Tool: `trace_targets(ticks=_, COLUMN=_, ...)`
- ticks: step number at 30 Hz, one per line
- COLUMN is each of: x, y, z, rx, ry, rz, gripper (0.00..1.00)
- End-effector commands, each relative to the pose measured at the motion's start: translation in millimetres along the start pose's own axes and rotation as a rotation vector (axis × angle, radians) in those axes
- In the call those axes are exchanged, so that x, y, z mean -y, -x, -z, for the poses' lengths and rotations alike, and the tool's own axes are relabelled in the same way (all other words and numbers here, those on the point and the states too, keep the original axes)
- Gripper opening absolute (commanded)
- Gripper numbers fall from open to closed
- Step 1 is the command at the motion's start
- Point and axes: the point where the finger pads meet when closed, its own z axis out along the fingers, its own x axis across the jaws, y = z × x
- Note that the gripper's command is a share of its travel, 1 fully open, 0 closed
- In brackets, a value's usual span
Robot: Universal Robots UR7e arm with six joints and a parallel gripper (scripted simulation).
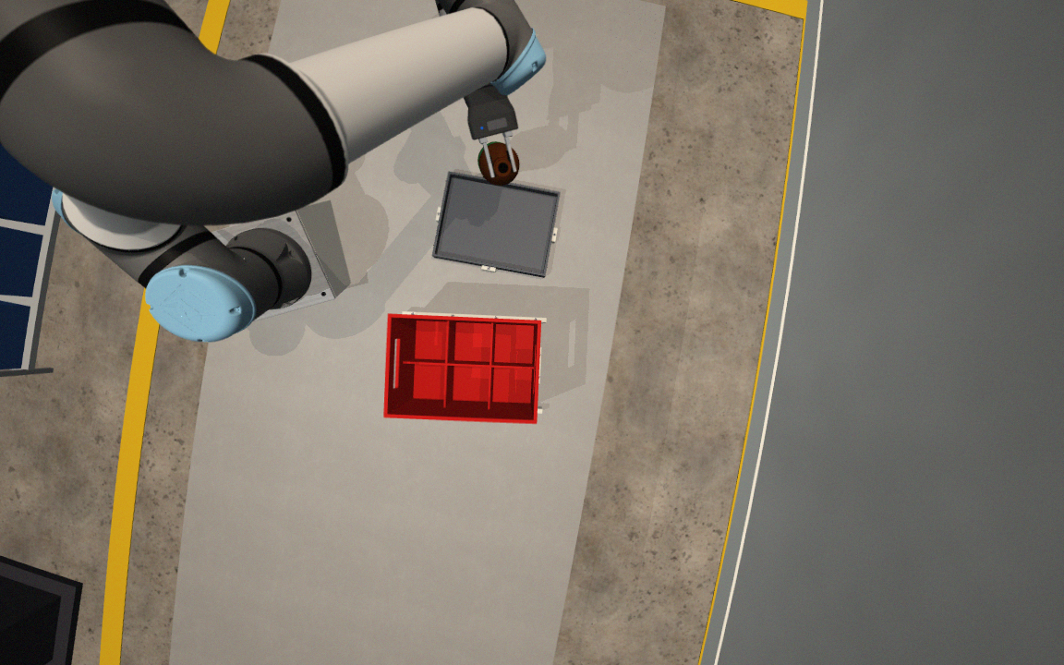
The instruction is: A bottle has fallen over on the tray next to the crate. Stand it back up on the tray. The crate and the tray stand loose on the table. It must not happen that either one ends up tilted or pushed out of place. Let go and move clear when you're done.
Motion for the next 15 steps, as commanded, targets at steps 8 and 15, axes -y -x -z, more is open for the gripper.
trace_targets(ticks=8, x=0.6, y=0.5, z=0.0, rx=0.004, ry=0.025, rz=-0.001, gripper=0.00)
trace_targets(ticks=15, x=1.4, y=1.0, z=-0.2, rx=0.007, ry=0.054, rz=-0.001, gripper=0.00)
